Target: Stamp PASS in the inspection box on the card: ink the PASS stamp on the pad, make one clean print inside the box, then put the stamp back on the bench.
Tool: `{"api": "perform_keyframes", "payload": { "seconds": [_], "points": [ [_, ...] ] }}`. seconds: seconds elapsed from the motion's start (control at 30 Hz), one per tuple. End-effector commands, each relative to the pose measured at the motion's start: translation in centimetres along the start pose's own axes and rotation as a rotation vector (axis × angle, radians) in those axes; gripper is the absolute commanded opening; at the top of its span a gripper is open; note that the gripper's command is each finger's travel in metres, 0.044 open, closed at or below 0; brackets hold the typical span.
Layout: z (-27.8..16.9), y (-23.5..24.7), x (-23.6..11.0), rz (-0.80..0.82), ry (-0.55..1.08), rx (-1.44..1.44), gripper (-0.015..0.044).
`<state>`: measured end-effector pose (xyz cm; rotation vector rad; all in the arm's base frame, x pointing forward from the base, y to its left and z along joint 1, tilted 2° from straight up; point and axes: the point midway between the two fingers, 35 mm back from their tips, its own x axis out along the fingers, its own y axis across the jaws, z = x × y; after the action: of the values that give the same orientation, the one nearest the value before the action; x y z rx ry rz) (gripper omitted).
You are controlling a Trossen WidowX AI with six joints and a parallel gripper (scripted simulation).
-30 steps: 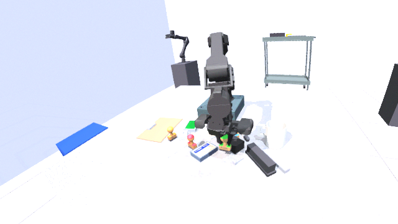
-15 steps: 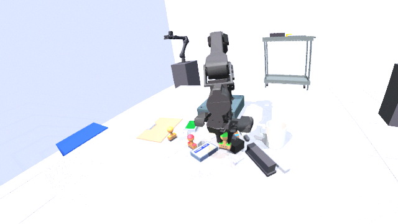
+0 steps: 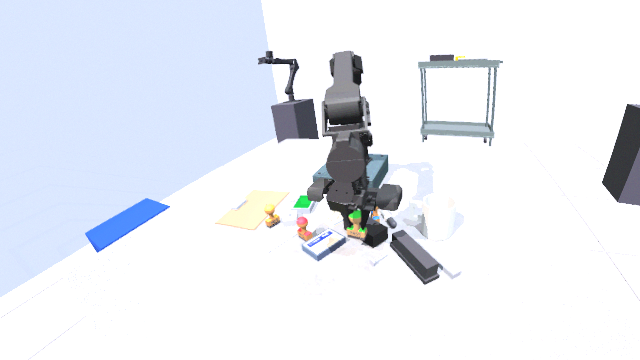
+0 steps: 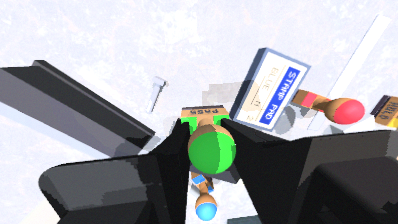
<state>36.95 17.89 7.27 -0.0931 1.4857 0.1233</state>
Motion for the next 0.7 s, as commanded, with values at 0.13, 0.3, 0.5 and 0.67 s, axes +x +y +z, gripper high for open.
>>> {"api": "perform_keyframes", "payload": {
  "seconds": [0.13,0.3,0.5,0.67],
  "points": [
    [-0.02,0.03,-0.42,0.003,0.002,-0.002,0.0],
    [-0.03,0.02,-0.66,0.004,0.002,-0.002,0.0],
    [-0.05,0.02,-0.96,0.004,0.002,-0.002,0.0],
    [-0.06,0.01,-1.21,0.005,0.002,-0.002,0.0]
  ]
}}
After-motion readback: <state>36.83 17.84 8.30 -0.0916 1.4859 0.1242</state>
